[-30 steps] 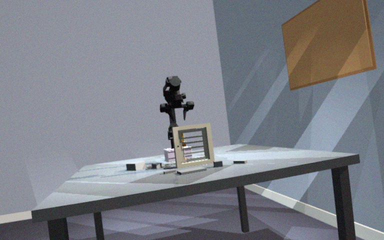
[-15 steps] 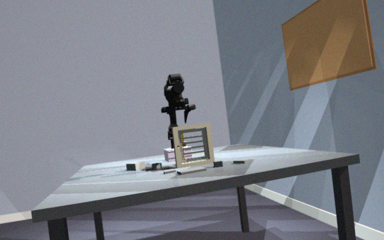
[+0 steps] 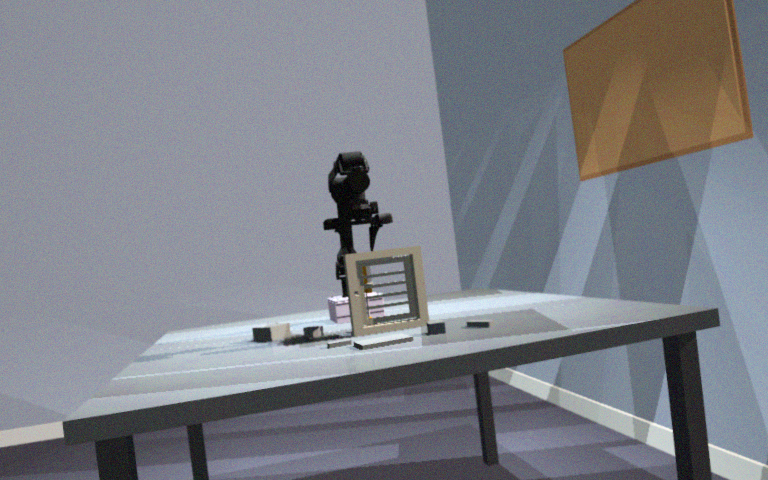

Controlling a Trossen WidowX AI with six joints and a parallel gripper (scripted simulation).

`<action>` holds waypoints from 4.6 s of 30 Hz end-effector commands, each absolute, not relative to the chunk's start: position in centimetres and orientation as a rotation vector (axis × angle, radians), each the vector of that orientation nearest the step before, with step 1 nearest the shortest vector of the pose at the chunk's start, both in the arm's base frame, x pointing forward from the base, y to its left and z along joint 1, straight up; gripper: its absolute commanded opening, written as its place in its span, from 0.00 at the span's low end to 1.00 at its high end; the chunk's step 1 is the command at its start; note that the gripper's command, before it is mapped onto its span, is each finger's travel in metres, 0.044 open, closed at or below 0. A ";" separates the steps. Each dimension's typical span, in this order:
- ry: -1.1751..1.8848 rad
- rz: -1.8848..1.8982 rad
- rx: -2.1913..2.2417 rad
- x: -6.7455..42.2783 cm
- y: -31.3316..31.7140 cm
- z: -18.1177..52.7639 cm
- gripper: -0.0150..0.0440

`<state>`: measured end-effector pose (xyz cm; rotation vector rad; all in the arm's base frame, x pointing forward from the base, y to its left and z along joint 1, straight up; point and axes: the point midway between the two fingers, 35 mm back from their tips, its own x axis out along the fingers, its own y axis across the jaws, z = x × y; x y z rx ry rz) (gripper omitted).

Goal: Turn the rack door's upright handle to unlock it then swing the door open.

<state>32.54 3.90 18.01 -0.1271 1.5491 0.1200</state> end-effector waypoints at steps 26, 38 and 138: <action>1.548 0.127 -0.128 32.5 4.0 13.3 0.73; 1.548 0.127 -0.127 32.5 4.0 12.5 0.47; 1.485 -0.535 0.547 32.5 4.0 12.5 0.73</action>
